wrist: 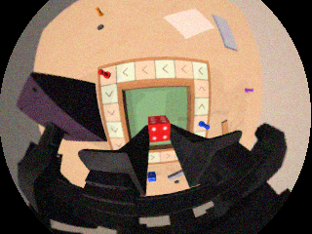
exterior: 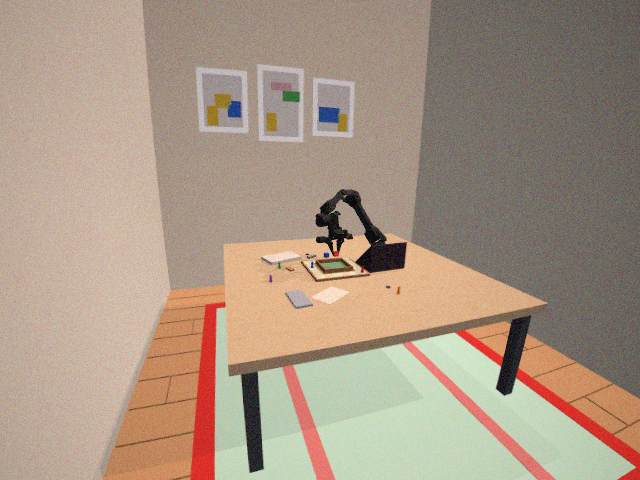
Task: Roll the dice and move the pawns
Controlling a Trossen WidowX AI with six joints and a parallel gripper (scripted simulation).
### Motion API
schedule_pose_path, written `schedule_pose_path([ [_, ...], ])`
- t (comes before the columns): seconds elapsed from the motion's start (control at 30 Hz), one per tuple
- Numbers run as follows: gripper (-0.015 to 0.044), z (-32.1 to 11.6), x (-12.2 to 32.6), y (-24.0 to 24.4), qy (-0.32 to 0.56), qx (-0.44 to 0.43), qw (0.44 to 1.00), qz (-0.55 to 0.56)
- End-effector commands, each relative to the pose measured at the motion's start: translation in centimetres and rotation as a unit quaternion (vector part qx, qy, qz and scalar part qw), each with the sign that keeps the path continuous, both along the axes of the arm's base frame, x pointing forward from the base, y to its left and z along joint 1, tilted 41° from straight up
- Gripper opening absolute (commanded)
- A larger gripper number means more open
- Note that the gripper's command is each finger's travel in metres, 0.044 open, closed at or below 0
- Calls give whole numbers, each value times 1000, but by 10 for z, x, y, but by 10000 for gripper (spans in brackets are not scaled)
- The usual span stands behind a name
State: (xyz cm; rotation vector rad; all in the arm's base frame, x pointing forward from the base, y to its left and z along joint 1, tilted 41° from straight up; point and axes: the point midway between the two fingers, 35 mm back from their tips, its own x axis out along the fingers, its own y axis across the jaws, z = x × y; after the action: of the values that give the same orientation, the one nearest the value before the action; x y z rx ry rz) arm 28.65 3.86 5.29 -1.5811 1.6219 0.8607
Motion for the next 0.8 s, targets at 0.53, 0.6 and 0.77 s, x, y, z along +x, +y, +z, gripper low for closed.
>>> schedule_pose_path([
  [0.53, 0, -8, -5, -3, -16, 320, 947, 21],
  [0.6, 0, -7, -4, -3, -24, 339, 940, 28],
  [0.77, 0, 9, -1, -1, -25, 341, 939, 29],
])
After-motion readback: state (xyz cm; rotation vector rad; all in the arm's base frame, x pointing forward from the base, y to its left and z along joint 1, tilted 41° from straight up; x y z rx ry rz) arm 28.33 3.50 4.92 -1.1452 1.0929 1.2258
